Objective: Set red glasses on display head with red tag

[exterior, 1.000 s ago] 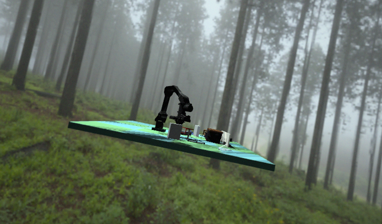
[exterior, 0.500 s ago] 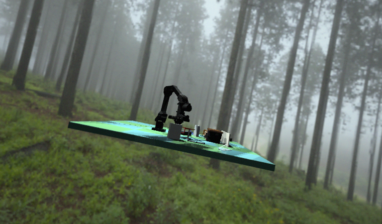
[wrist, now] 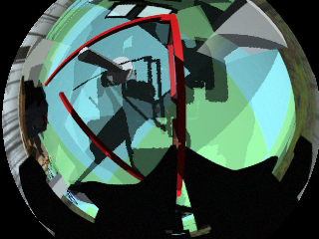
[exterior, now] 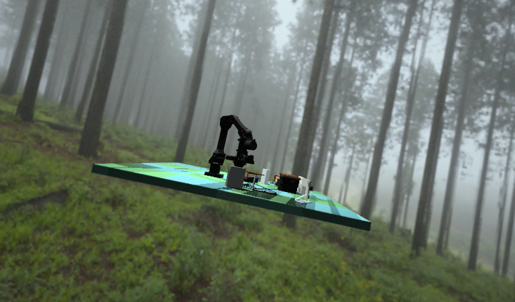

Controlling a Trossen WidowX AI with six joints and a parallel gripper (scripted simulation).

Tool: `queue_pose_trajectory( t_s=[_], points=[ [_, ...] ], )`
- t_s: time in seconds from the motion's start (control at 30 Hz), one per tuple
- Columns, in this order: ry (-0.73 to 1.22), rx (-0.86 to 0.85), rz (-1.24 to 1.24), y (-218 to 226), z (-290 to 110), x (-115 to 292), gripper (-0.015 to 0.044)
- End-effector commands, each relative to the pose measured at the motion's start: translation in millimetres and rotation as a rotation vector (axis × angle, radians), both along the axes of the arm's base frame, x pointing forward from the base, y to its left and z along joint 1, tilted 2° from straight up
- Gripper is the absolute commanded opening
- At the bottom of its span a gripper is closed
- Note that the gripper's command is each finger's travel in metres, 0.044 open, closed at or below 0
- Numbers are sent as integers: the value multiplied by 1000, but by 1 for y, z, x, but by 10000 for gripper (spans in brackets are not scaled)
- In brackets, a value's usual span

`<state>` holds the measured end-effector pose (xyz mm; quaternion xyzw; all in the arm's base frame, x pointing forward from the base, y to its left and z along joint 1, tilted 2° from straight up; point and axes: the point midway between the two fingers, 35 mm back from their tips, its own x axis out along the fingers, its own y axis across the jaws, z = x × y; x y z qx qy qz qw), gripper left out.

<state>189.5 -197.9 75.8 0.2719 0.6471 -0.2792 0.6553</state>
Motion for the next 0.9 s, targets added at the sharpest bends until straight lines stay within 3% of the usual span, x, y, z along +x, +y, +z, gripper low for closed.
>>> queue_pose_trajectory(
  t_s=[0.0, 0.87],
  points=[
    [13, 6, 4, 3, -3, -6, 0],
    [13, 6, 4, 6, -3, -10, 0]
  ],
)
